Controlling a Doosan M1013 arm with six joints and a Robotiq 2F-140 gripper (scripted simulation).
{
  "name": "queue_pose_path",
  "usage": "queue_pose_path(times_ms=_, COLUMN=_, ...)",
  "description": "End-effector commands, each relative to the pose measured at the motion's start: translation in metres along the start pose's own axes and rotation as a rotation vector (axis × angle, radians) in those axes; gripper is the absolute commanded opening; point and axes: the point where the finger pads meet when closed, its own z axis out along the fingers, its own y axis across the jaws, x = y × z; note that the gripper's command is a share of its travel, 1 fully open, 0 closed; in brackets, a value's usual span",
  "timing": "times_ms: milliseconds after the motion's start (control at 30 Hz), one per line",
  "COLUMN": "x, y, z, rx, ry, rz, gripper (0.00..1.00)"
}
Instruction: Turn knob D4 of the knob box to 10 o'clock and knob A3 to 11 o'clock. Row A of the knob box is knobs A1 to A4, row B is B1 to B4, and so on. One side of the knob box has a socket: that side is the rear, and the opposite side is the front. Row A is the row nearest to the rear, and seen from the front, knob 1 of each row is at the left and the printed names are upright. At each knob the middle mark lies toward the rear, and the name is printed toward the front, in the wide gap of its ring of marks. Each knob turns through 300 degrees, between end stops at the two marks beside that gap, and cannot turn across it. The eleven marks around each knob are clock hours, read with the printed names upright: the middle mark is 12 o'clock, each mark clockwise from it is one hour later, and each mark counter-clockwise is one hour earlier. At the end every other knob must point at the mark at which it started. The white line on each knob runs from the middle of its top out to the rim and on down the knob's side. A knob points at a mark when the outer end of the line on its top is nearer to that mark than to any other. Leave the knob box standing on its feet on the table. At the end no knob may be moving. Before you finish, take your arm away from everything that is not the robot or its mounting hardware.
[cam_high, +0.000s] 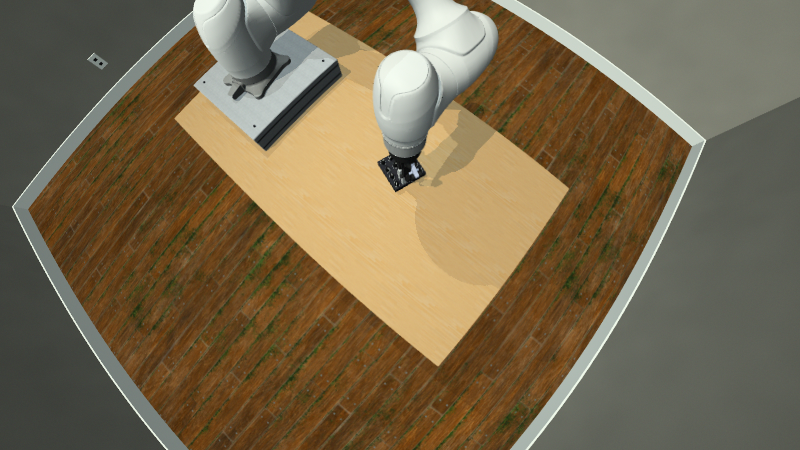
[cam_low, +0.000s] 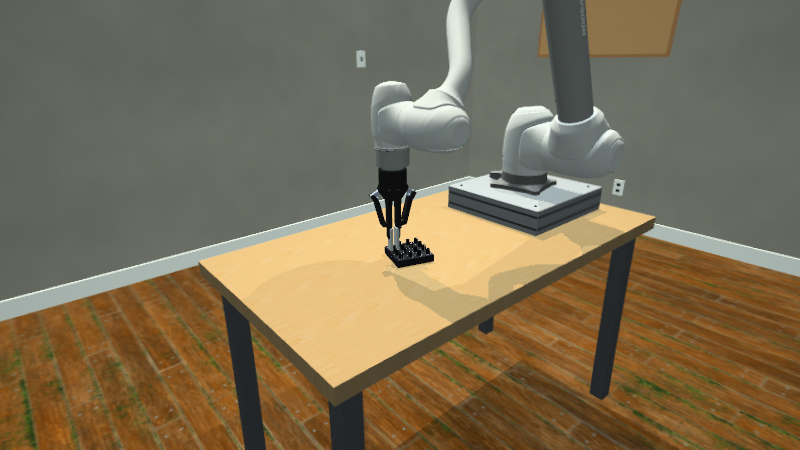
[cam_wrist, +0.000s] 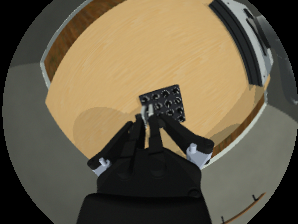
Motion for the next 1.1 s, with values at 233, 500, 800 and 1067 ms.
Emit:
queue_pose_path(times_ms=233, x=0.0, y=0.0, z=-0.0001, rx=-0.001, ry=-0.002, rz=-0.058, gripper=0.05)
queue_pose_path(times_ms=500, x=0.0, y=0.0, z=-0.0001, rx=-0.001, ry=-0.002, rz=-0.068, gripper=0.05)
queue_pose_path(times_ms=800, x=0.0, y=0.0, z=-0.0001, rx=-0.001, ry=-0.002, rz=-0.068, gripper=0.05)
queue_pose_path(times_ms=1067, x=0.0, y=0.0, z=-0.0001, rx=-0.001, ry=-0.002, rz=-0.068, gripper=0.12)
